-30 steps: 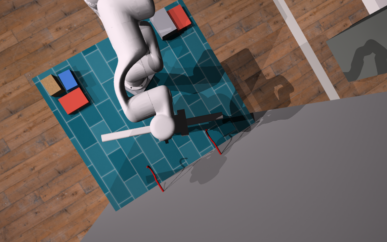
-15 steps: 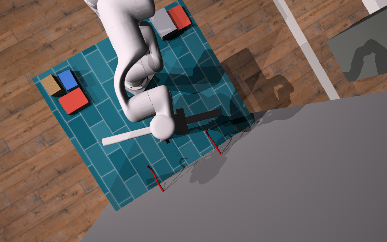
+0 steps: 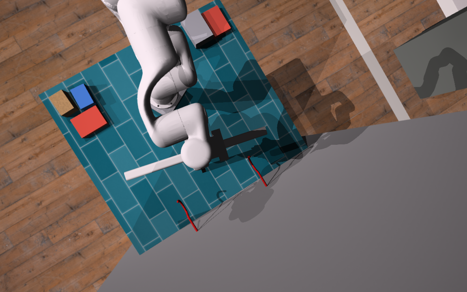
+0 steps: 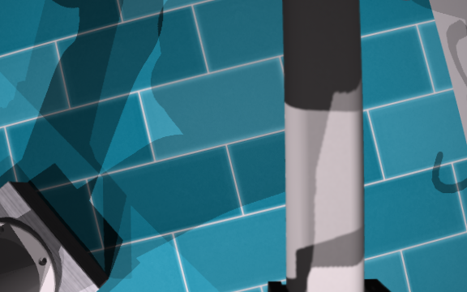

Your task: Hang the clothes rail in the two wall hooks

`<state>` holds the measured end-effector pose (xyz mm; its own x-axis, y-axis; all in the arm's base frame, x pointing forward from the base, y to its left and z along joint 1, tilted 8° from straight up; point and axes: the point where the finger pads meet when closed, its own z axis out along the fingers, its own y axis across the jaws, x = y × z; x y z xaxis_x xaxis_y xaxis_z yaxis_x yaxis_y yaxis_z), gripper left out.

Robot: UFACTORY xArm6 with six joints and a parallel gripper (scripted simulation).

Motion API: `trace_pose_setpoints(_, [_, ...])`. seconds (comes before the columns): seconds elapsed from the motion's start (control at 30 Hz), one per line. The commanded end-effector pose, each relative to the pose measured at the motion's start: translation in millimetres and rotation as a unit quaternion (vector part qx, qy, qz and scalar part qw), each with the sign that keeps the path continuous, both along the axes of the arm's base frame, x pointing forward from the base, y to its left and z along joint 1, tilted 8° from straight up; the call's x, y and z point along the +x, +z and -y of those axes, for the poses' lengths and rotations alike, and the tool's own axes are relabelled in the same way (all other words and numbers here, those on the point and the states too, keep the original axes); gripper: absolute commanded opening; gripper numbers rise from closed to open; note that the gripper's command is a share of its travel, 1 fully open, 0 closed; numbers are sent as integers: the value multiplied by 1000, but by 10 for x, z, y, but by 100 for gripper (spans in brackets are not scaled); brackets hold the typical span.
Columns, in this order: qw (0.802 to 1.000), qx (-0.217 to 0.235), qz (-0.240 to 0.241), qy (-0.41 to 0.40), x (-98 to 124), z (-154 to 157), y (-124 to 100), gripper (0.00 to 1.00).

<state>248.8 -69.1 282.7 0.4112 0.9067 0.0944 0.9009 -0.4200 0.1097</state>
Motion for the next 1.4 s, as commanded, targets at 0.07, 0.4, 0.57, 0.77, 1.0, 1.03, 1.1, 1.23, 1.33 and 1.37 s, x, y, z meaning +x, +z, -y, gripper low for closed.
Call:
trace_pose_setpoints(0.07, [1000,-3,3,17,7,3,15,0])
trace_pose_setpoints(0.4, [999,-6,3,37,7,3,15,0])
trace_pose_setpoints(0.57, [999,-8,4,49,7,3,15,0])
trace_pose_setpoints(0.77, [998,-9,4,59,7,3,15,0])
trace_pose_setpoints(1.0, [997,-11,5,76,7,3,15,0])
trace_pose_setpoints(1.03, [997,-12,5,79,7,3,15,0])
trace_pose_setpoints(1.1, [996,-12,5,84,7,3,15,0])
trace_pose_setpoints(1.23, [996,-14,6,94,7,3,15,0])
trace_pose_setpoints(1.33, [995,-14,6,96,7,3,15,0])
trace_pose_setpoints(1.37, [995,-15,6,98,7,3,15,0])
